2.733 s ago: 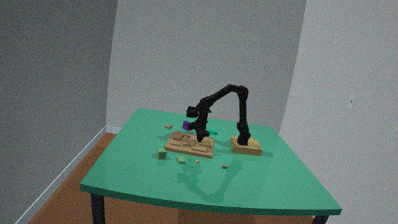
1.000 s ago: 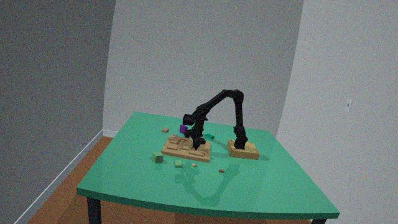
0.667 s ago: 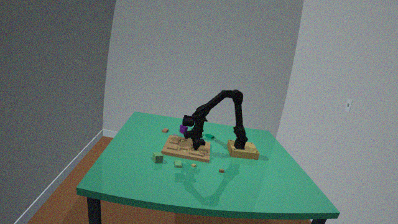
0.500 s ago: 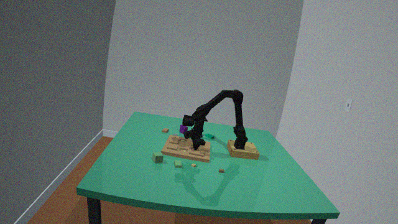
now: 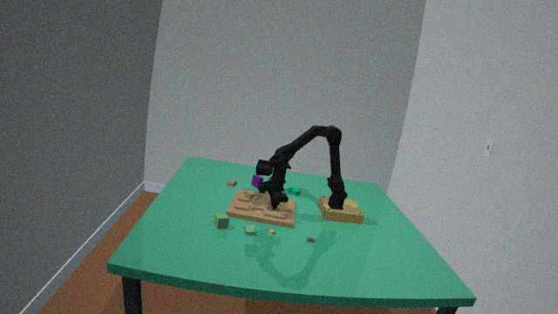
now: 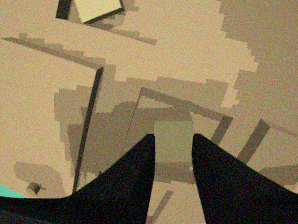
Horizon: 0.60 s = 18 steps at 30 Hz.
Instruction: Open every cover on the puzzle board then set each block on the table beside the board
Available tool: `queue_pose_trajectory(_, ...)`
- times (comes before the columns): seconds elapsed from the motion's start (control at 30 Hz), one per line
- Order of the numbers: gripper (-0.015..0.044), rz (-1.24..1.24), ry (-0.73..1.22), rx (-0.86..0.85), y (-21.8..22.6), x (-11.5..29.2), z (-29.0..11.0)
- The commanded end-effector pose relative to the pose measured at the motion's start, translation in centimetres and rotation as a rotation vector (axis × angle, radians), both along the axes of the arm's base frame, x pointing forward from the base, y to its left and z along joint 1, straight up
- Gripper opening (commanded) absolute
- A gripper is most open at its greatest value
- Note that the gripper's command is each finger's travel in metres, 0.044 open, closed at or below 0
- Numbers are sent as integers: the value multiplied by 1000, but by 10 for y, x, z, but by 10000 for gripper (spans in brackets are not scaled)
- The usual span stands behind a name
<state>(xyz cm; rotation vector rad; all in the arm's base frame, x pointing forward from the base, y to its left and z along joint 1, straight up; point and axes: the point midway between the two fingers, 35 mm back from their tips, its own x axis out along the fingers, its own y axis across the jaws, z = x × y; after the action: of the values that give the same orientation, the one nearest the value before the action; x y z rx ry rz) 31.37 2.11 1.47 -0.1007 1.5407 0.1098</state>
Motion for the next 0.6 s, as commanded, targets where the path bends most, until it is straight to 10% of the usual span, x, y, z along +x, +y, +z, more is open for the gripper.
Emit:
queue_pose_trajectory(0.0, 80, 1, -2, 0, 0, 1, 5)
queue_pose_trajectory(0.57, 80, 1, -1, 0, 0, 0, 28)
